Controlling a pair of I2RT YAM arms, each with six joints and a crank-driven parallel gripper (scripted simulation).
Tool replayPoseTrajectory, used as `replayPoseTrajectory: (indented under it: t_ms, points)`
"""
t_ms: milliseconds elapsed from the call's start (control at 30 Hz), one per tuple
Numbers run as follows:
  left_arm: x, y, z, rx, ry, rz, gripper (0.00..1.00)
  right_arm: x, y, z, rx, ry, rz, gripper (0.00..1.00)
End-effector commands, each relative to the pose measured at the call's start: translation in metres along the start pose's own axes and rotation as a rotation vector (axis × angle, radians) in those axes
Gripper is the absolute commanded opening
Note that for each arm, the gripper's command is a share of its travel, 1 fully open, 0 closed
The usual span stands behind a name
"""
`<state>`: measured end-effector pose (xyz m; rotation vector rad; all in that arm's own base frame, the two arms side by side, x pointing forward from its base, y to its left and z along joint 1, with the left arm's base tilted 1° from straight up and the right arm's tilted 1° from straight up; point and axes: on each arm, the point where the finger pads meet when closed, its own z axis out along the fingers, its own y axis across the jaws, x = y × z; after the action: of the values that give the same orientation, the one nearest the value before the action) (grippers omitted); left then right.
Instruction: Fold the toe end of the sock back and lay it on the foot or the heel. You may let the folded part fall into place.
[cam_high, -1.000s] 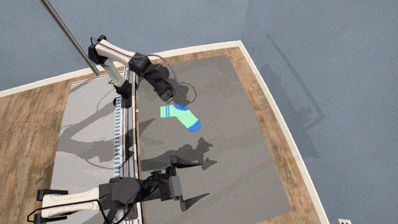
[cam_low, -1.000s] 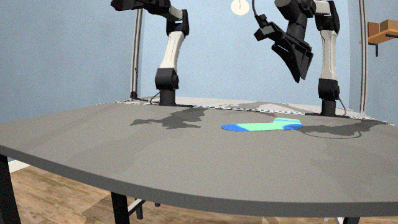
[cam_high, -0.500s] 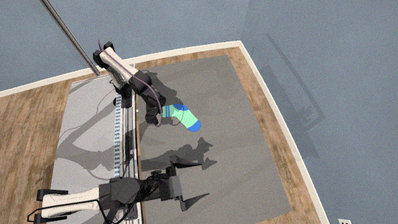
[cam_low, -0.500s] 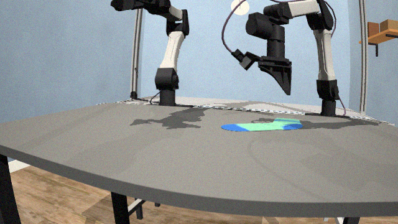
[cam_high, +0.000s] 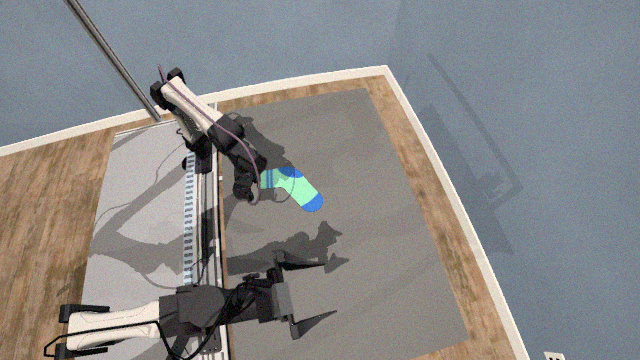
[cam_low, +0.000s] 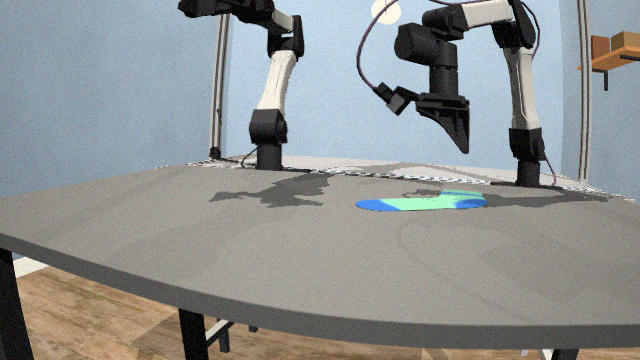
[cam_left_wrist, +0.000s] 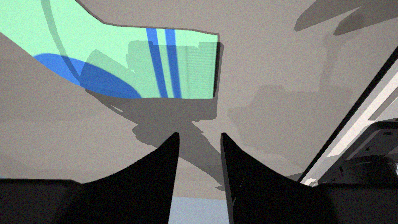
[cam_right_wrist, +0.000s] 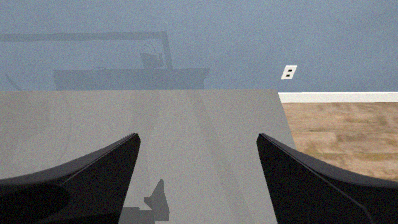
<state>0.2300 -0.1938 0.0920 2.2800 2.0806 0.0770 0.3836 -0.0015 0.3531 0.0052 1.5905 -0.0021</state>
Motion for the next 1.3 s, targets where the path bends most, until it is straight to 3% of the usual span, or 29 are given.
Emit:
replayPoseTrajectory:
  t_ms: [0,67,167,200,500,633,733,867,1267]
  points:
    - [0.0,0.003,-0.007,-0.021,-0.034,0.001,0.34,-0.007,0.002,-0.001,-0.005,-0.02,-0.002,1.0]
    - [-0.006,0.009,0.02,-0.024,-0.04,-0.004,0.34,-0.007,0.002,-0.001,-0.005,-0.02,-0.002,1.0]
    - [0.004,0.0,0.018,0.009,0.002,0.0,0.34,-0.007,0.002,-0.001,-0.005,-0.02,-0.002,1.0]
    - [-0.007,0.009,0.02,-0.05,-0.05,-0.001,0.34,-0.007,0.002,-0.001,-0.005,-0.02,-0.002,1.0]
    - [-0.006,0.007,0.063,-0.034,-0.047,-0.004,0.34,-0.007,0.002,-0.001,-0.005,-0.02,-0.002,1.0]
    - [-0.012,0.013,0.042,-0.061,-0.066,-0.003,0.34,-0.007,0.002,-0.001,-0.005,-0.02,-0.002,1.0]
    - [-0.012,0.013,0.041,-0.066,-0.071,-0.002,0.34,-0.007,0.002,-0.001,-0.005,-0.02,-0.002,1.0]
    - [-0.002,0.0,0.064,-0.012,-0.023,0.001,0.34,-0.007,0.002,-0.001,-0.005,-0.02,-0.002,1.0]
    - [-0.008,0.002,0.063,-0.032,-0.044,0.003,0.34,-0.007,0.002,-0.001,-0.005,-0.02,-0.002,1.0]
